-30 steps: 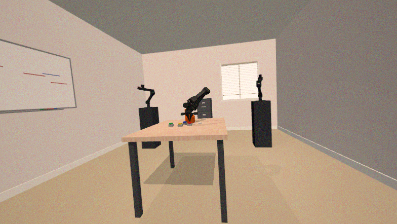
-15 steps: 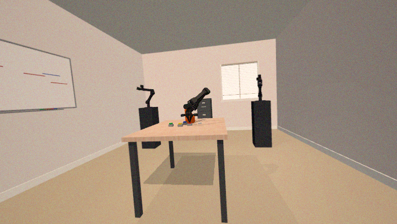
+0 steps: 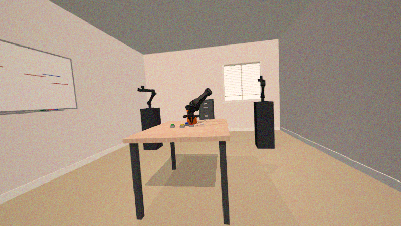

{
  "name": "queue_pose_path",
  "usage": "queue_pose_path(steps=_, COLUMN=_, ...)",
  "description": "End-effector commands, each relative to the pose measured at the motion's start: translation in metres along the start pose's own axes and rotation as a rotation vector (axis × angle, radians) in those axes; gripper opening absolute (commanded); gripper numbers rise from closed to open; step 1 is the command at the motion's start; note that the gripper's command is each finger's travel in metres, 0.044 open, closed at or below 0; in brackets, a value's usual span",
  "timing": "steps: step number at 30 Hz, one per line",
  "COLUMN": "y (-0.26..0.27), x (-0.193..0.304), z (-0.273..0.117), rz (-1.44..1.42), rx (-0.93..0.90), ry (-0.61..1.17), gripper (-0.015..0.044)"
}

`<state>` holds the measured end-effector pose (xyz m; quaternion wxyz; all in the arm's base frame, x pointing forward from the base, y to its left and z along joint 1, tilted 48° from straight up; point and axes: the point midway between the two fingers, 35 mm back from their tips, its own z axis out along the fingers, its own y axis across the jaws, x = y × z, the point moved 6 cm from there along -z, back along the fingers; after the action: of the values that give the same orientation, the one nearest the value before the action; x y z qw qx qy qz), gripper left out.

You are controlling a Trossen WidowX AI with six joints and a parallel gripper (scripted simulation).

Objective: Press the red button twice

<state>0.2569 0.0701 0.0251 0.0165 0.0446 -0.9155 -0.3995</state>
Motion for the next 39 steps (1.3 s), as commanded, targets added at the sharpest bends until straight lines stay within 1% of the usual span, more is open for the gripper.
queue_pose_path(steps=1, y=-0.001, x=0.003, z=0.003, rz=0.012, rx=-0.006, ry=0.011, gripper=0.002)
queue_pose_path(steps=3, y=-0.001, x=0.0, z=-0.007, rz=0.003, rx=0.0, ry=0.003, gripper=0.002)
queue_pose_path(steps=5, y=-0.001, x=0.001, z=-0.024, rz=0.01, rx=-0.002, ry=0.009, gripper=0.002)
queue_pose_path(steps=7, y=-0.001, x=0.002, z=-0.031, rz=0.012, rx=-0.004, ry=0.011, gripper=0.002)
queue_pose_path(steps=14, y=-0.001, x=0.002, z=-0.03, rz=0.012, rx=-0.004, ry=0.011, gripper=0.002)
queue_pose_path(steps=33, y=-0.001, x=0.003, z=0.0, rz=0.012, rx=-0.005, ry=0.011, gripper=0.002)
queue_pose_path(steps=39, y=-0.001, x=0.003, z=0.003, rz=0.012, rx=-0.006, ry=0.011, gripper=0.002)
